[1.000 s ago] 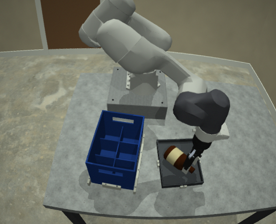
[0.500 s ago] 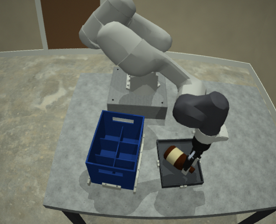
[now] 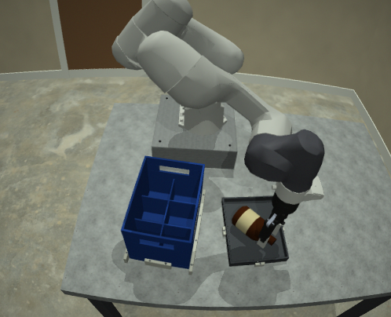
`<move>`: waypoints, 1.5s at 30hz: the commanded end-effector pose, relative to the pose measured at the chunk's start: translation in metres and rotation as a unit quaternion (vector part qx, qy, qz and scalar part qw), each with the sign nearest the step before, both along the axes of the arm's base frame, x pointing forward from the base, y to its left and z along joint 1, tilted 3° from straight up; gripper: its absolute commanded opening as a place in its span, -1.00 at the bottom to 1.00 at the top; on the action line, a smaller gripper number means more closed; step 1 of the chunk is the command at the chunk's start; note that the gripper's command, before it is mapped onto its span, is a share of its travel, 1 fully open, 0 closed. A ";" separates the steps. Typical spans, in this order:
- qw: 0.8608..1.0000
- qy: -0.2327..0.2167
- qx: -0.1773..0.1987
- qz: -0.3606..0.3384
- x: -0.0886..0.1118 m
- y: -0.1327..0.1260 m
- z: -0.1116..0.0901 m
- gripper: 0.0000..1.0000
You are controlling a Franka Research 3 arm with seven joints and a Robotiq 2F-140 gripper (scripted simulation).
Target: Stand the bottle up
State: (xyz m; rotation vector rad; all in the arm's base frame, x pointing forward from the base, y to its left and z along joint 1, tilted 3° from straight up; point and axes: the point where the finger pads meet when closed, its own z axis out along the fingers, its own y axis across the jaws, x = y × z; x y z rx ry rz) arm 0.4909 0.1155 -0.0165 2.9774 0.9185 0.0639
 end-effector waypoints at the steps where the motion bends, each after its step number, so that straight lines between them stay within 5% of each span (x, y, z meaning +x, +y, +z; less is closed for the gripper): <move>1: 1.000 -0.002 0.001 -0.002 0.002 0.001 0.000 -0.24; 27: 1.000 -0.002 0.001 -0.002 0.002 0.001 0.000 -0.24; 28: 1.000 -0.002 0.001 -0.002 0.002 0.001 0.000 -1.00; 45: 1.000 -0.002 0.001 -0.002 0.002 0.001 0.000 -1.00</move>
